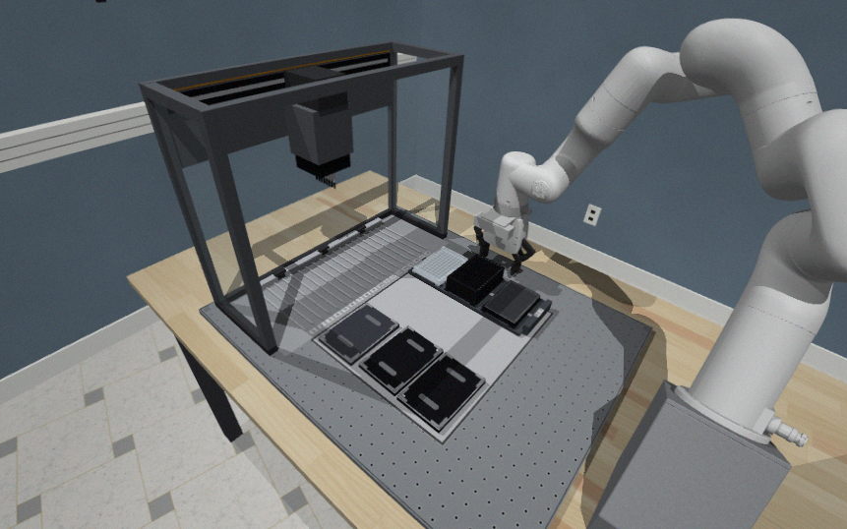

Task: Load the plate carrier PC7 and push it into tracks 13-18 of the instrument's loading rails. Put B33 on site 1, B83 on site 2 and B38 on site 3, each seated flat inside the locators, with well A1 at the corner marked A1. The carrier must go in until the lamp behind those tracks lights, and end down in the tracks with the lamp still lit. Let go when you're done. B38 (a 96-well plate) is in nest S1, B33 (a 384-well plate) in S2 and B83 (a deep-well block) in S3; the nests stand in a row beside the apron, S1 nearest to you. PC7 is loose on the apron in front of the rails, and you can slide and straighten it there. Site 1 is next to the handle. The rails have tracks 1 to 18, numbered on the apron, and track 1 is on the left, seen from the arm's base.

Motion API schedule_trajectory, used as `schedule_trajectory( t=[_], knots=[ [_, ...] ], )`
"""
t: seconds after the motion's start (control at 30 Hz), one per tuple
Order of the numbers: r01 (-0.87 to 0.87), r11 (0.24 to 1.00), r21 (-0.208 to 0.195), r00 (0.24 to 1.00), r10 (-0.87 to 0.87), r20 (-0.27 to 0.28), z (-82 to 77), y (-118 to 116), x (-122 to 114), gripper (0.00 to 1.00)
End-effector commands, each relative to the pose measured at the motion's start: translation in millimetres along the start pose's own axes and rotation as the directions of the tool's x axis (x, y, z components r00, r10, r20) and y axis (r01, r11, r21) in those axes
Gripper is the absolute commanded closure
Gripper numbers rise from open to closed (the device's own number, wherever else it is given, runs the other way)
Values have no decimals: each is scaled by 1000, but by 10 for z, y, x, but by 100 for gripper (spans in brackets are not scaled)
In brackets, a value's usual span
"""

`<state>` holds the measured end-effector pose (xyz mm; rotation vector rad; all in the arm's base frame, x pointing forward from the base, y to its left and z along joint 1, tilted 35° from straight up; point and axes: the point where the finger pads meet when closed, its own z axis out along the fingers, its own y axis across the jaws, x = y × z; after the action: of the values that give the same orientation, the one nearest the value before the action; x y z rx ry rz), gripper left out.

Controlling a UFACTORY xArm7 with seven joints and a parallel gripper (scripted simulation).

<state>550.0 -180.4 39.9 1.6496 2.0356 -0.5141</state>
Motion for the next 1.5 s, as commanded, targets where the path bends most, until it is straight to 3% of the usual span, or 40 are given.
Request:
schedule_trajectory(
  t=[0.0, 0.53, 1.47],
  knots=[
    [0, 1000, -4, 1000, 0, 0, 6, 16, 1, 0],
    [0, 1000, -4, 1000, 0, 0, 99, 16, 1, 0],
    [0, 1000, -4, 1000, 0, 0, 100, 17, 85, 0]
  ],
)
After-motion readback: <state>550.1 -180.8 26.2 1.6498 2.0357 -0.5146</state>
